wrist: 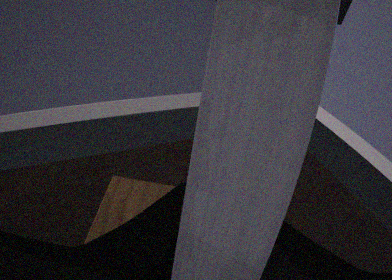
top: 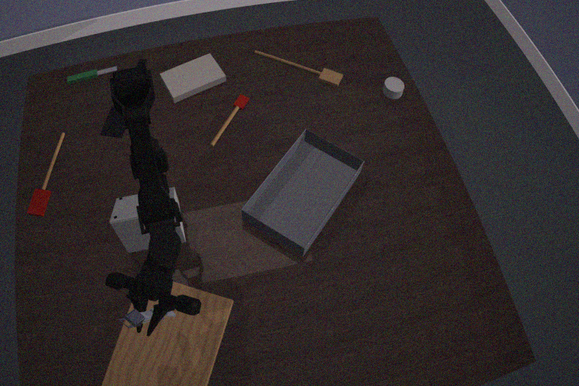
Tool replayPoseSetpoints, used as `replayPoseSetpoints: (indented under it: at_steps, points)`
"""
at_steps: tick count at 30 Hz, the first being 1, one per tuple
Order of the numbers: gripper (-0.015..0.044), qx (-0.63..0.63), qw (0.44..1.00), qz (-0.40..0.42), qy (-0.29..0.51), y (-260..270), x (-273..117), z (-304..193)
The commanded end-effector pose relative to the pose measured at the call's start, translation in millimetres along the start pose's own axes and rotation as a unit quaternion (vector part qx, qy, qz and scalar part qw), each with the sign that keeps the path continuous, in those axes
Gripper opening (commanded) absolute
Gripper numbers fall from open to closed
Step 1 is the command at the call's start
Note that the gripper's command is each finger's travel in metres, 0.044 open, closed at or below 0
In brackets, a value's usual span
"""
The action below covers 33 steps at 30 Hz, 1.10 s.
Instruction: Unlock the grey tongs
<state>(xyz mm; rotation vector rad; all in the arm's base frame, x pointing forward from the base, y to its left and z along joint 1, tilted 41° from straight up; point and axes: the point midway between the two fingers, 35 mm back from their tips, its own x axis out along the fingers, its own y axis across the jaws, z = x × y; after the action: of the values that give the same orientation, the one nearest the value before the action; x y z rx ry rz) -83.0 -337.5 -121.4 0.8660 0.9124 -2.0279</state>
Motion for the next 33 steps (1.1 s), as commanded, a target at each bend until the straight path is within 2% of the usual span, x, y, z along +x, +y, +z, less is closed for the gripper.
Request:
replayPoseSetpoints:
  at_steps: [1,9,33]
  points:
    - [-0.0150,0.001,1.000,-0.001,-0.007,-0.4,-1.7,4.8]
    - [-0.0150,-0.002,1.000,-0.001,0.008,1.8,3.6,4.4]
    - [-0.0150,-0.020,0.987,0.002,0.159,15.4,44.5,-2.7]
